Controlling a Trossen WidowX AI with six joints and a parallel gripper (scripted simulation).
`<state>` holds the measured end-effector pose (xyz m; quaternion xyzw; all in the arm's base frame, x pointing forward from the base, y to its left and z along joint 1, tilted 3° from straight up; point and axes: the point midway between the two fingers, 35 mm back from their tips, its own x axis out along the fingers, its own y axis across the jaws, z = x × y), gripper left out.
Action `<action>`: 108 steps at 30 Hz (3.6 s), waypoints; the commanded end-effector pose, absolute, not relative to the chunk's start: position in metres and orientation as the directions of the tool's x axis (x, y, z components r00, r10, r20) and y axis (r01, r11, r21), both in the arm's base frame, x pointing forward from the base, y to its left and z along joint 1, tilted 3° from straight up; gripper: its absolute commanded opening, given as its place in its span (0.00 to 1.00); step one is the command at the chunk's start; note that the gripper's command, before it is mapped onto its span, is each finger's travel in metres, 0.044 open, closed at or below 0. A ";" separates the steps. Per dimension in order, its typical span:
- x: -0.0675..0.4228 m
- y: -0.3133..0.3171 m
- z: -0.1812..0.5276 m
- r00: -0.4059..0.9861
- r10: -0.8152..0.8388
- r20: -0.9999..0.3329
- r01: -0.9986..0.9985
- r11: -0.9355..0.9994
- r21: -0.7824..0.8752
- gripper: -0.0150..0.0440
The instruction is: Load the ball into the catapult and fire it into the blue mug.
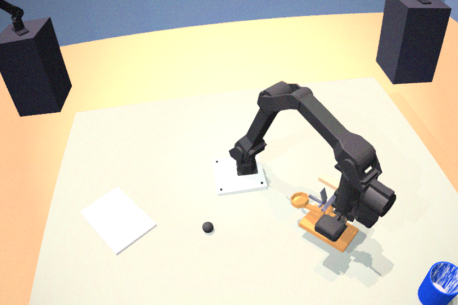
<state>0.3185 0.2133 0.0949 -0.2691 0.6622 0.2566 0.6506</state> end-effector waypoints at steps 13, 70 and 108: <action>0.320 0.216 0.079 -0.004 -0.016 -1.000 -0.700 0.714 -0.009 0.25; 0.319 0.217 0.144 -0.005 -0.017 -1.000 -0.701 0.713 -0.009 1.00; 0.319 0.215 0.061 -0.004 -0.016 -1.000 -0.702 0.713 -0.009 1.00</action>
